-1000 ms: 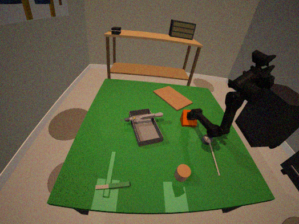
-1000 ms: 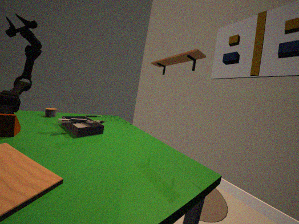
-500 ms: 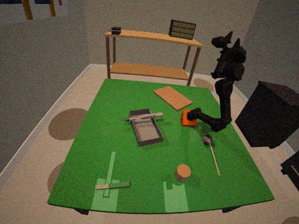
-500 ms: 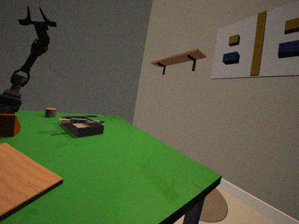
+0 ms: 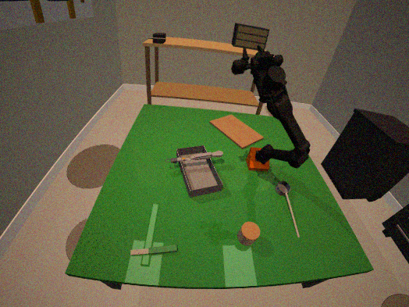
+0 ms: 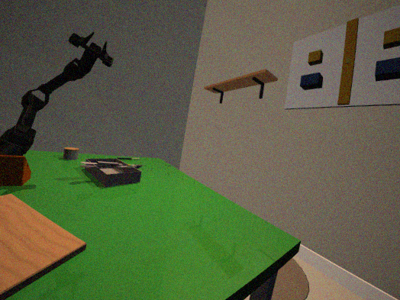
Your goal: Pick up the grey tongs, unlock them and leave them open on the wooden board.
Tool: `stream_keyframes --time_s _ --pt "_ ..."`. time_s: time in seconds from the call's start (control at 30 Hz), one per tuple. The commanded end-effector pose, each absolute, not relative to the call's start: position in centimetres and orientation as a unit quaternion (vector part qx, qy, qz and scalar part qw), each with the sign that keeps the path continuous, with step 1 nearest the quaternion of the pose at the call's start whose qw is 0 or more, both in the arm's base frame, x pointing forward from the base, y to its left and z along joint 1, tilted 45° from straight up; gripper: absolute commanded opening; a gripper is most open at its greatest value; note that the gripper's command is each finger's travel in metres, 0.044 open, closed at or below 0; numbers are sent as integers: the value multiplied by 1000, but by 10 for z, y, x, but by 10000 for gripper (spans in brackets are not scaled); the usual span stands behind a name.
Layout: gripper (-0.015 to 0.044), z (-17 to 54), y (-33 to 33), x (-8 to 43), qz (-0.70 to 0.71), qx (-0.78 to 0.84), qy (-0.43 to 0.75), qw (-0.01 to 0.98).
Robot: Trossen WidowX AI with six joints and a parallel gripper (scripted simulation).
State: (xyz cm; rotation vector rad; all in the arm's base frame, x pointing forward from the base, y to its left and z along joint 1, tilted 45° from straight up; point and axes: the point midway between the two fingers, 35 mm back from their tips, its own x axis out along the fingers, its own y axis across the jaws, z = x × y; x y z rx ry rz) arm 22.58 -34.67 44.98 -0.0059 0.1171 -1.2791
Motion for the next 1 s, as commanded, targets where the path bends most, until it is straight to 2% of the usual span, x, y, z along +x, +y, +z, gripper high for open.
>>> stream_keyframes --time_s 0.0,0.3,0.6,0.97 --pt "260 408 -334 275 -526 -7 127 841" --pt "260 354 -293 340 -417 -7 210 884" --pt "260 258 -203 415 -202 -36 358 911" --pt "260 162 -75 440 43 -58 488 870"
